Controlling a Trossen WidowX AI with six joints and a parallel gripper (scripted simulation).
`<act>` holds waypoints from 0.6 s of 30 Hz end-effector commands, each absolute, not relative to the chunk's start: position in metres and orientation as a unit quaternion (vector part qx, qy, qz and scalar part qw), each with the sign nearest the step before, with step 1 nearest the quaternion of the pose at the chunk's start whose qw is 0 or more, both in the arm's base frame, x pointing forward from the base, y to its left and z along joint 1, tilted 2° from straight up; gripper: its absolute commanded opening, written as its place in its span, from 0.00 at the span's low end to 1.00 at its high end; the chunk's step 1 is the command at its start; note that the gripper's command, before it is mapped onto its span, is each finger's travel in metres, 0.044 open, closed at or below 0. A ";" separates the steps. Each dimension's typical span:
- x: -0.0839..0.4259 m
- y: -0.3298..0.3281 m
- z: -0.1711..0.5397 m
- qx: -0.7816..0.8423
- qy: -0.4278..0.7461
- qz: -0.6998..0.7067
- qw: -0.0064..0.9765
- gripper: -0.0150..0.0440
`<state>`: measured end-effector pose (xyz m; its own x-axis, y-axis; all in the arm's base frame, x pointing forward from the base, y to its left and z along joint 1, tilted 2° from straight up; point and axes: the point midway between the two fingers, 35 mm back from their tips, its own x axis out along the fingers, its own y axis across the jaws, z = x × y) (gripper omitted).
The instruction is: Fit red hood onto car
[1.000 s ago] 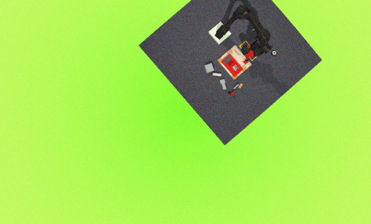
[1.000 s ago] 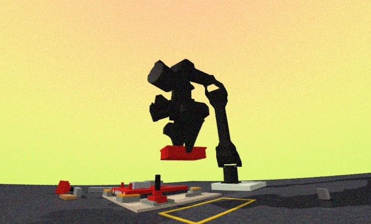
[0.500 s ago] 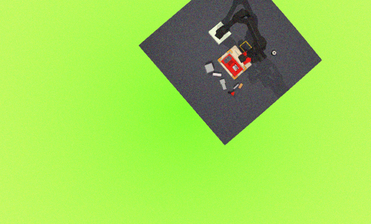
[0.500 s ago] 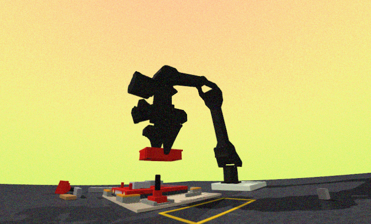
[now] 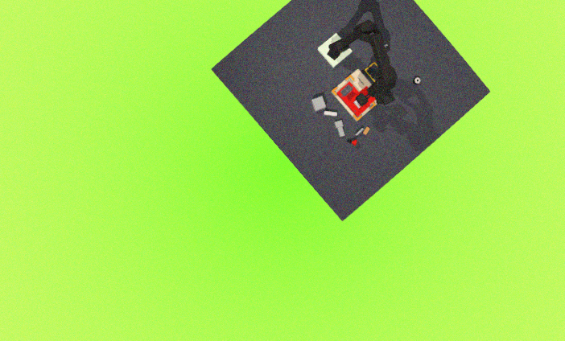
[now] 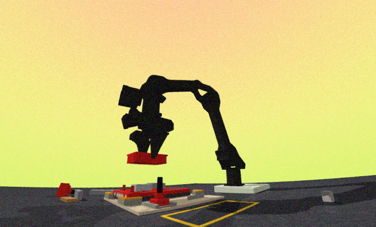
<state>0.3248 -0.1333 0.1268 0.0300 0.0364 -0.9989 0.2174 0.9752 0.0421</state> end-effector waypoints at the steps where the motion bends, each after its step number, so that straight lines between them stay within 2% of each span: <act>1: 0.322 -0.153 0.126 0.073 0.696 -0.049 0.713 0.25; 18: 0.322 -0.157 0.088 0.068 0.696 -0.043 0.713 0.25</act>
